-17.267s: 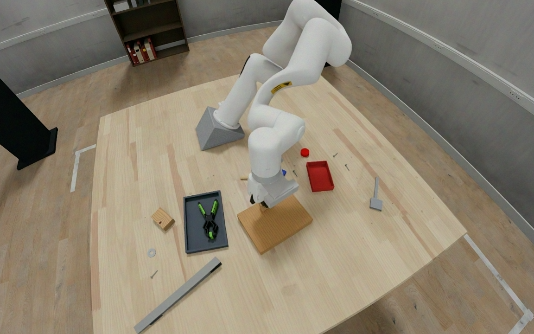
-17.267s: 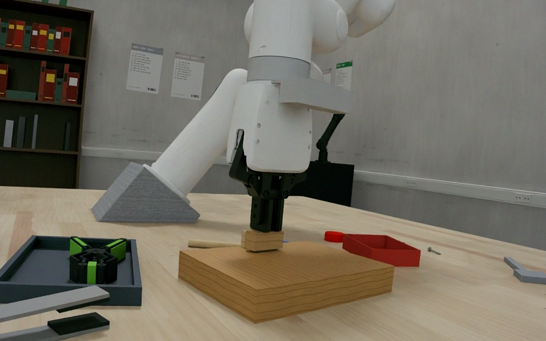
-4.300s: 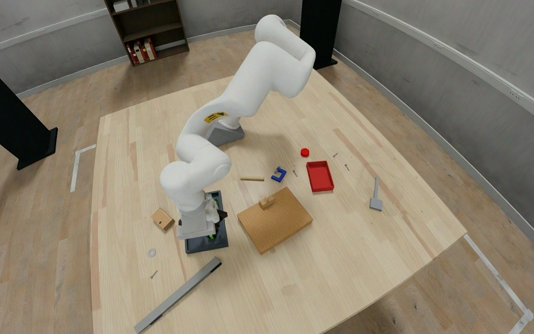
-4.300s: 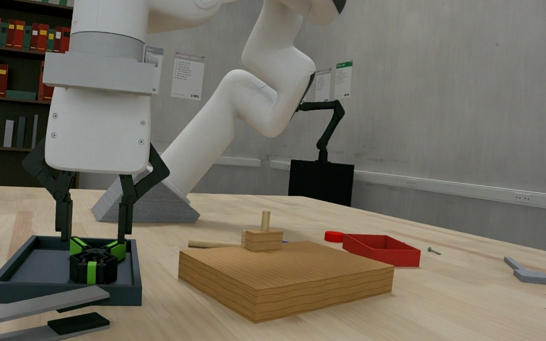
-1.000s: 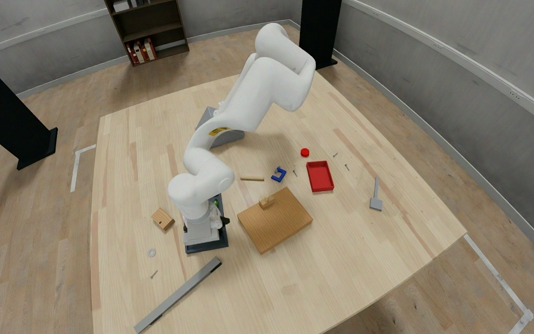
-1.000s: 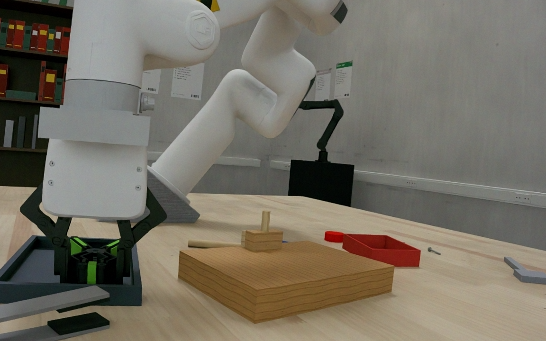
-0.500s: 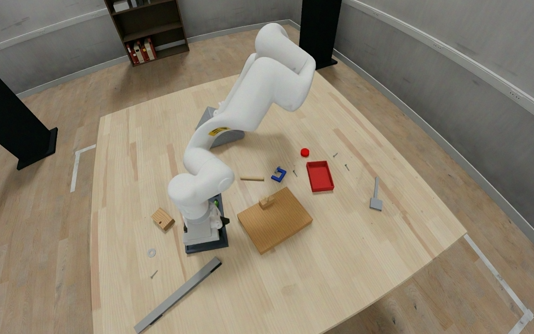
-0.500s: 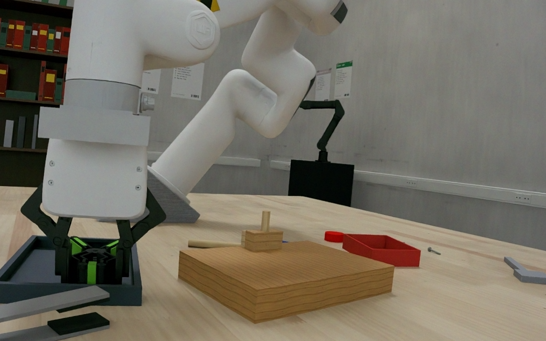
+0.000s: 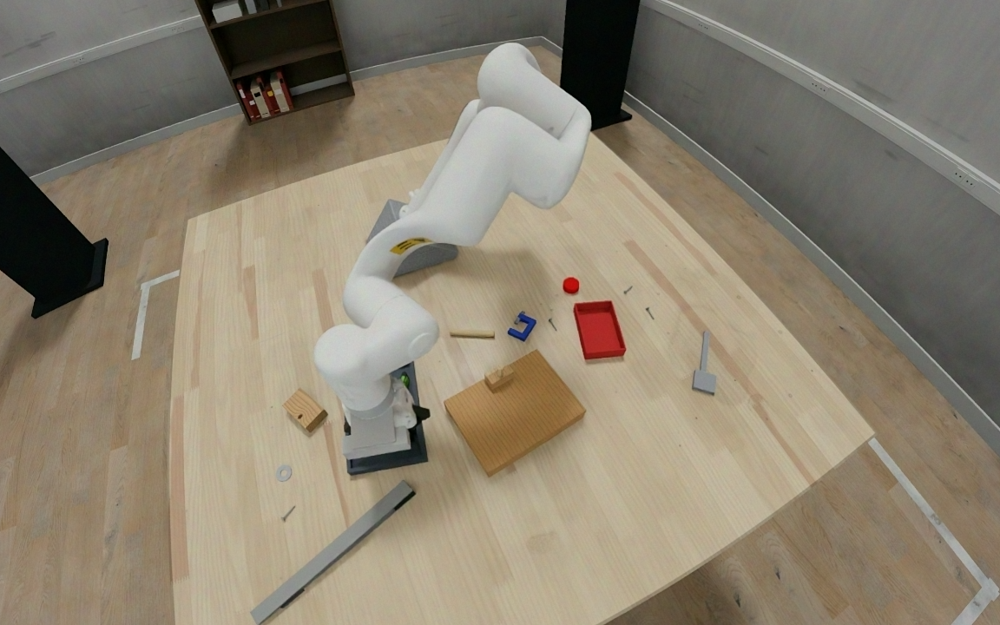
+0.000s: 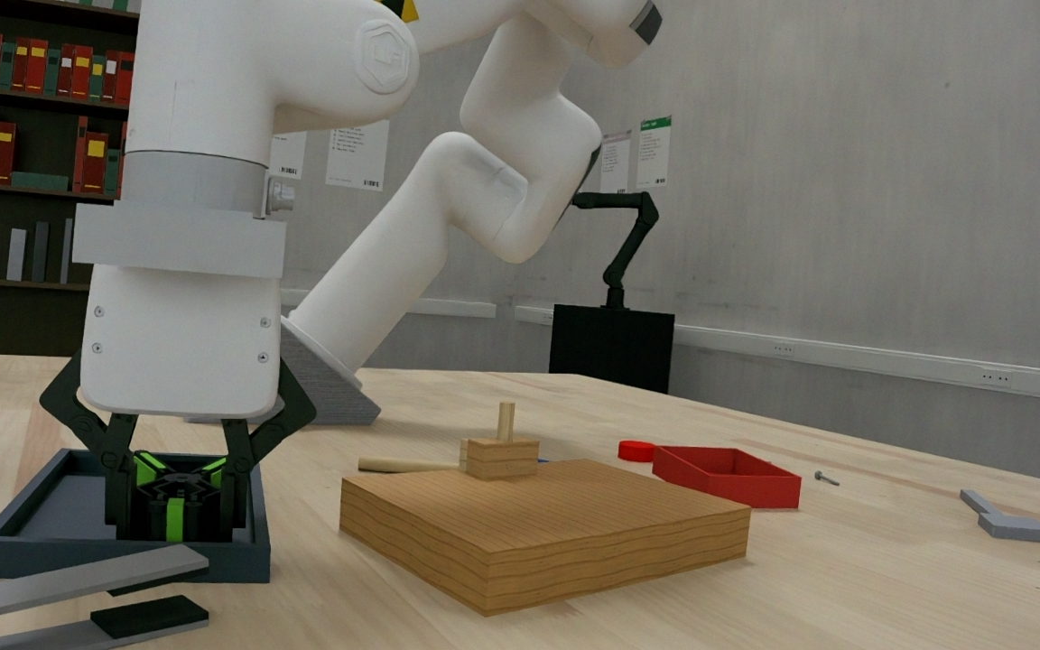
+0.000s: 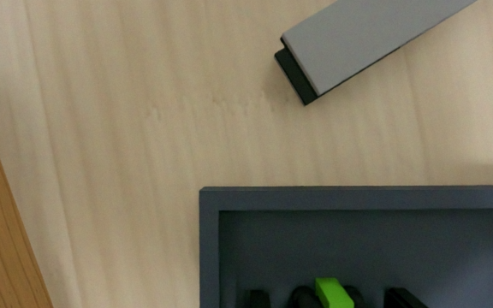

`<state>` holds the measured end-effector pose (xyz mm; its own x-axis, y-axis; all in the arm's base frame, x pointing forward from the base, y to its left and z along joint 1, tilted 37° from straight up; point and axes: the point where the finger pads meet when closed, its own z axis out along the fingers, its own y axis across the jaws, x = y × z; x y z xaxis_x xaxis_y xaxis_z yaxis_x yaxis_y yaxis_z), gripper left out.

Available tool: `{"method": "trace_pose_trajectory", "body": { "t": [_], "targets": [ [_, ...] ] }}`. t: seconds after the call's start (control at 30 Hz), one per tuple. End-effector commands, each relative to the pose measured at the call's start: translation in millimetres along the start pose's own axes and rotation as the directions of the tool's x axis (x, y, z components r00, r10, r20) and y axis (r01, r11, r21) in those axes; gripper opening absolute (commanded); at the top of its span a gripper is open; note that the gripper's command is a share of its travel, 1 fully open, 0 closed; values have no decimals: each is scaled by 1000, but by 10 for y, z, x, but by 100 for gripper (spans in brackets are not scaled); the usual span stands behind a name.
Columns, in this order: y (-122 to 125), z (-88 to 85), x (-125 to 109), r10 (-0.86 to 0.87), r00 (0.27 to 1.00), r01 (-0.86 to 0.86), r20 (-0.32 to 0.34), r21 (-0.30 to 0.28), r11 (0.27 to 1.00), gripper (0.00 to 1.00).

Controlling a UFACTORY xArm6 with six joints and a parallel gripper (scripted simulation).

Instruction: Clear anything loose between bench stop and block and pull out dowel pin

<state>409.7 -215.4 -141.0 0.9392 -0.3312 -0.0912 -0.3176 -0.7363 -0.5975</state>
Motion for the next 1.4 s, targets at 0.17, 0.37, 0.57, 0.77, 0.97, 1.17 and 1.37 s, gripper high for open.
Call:
{"method": "trace_pose_trajectory", "body": {
  "t": [0.17,0.37,0.57,0.77,0.97,1.17,1.37],
  "targets": [
    [3,-22,16,-1,1000,1,-4,-2,1000,21],
    [3,-22,16,-1,1000,1,-4,-2,1000,14],
    [3,-23,16,-1,1000,1,-4,-2,1000,8],
    [3,-24,16,-1,1000,1,-4,-2,1000,0],
    [3,-23,16,-1,1000,1,-4,-2,1000,0],
    [3,-21,16,-1,1000,1,-4,-2,1000,0],
    [3,-21,16,-1,1000,1,-4,-2,1000,0]
  ]
}}
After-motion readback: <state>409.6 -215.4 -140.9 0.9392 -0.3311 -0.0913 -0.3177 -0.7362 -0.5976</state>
